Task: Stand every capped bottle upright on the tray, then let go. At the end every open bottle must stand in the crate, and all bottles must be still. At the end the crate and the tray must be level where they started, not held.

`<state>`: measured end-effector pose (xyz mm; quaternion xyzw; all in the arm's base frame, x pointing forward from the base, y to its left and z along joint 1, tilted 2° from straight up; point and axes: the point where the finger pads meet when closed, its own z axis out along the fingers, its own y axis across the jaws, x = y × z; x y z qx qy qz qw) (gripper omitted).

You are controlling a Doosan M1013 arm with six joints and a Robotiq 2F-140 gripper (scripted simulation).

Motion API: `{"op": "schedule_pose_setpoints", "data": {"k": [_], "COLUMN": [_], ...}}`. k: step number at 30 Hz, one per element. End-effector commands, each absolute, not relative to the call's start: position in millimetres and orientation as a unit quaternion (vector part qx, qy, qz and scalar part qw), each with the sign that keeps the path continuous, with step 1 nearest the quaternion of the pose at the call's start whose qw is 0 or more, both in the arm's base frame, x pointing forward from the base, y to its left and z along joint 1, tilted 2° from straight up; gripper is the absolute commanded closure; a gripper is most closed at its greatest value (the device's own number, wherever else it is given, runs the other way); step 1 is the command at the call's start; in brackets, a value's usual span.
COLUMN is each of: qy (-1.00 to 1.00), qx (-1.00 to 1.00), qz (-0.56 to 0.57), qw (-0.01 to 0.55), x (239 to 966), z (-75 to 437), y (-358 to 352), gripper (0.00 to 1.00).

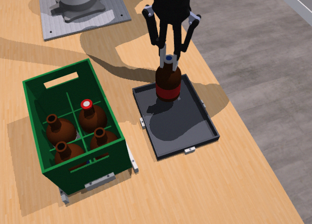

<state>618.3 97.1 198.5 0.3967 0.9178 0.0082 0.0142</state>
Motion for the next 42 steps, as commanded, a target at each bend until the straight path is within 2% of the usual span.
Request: {"op": "schedule_pose_setpoints", "data": {"k": [1, 42], "qy": [0.918, 0.917], "qx": [0.397, 0.398], "qz": [0.007, 0.005], "qw": [0.014, 0.014], "x": [618, 618], "z": [191, 177], "y": [96, 97], "gripper": [1.00, 1.00]}}
